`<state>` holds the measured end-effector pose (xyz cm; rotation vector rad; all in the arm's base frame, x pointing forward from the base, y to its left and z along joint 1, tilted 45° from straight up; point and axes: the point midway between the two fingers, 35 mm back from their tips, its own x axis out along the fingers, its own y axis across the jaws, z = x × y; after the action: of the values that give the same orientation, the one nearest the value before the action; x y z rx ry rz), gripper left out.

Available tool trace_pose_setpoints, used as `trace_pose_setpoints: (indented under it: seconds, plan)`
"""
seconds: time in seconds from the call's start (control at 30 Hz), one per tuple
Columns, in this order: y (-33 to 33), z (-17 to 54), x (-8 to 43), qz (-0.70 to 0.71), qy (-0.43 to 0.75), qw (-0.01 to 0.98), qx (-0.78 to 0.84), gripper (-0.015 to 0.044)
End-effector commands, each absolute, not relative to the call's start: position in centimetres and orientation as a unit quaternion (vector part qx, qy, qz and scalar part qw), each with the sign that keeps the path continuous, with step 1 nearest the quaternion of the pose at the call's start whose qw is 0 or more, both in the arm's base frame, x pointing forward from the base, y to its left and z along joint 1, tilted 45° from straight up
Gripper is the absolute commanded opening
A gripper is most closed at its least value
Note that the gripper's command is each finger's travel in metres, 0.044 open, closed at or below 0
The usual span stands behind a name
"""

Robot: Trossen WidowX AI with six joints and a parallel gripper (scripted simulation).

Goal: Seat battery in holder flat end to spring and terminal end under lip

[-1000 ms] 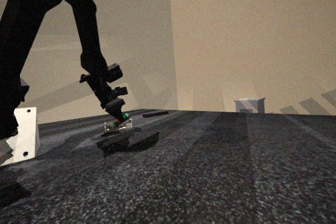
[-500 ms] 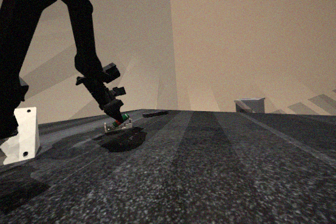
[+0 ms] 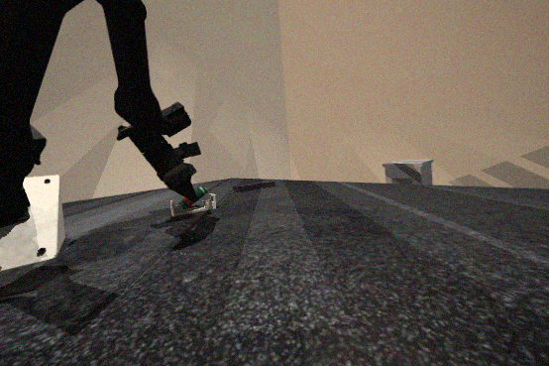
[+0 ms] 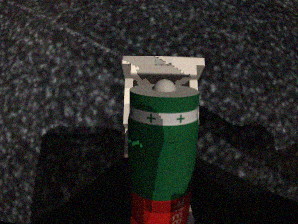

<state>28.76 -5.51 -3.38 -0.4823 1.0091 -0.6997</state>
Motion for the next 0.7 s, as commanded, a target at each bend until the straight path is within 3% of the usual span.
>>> trace_pose_setpoints:
  seconds: [0.0,0.67]
  plan:
    - [-5.49,-3.52,28.07,-0.324,0.472,0.789,-0.225,0.0079]
    - [-5.45,-3.92,28.17,-0.325,0.497,0.776,-0.213,0.0079]
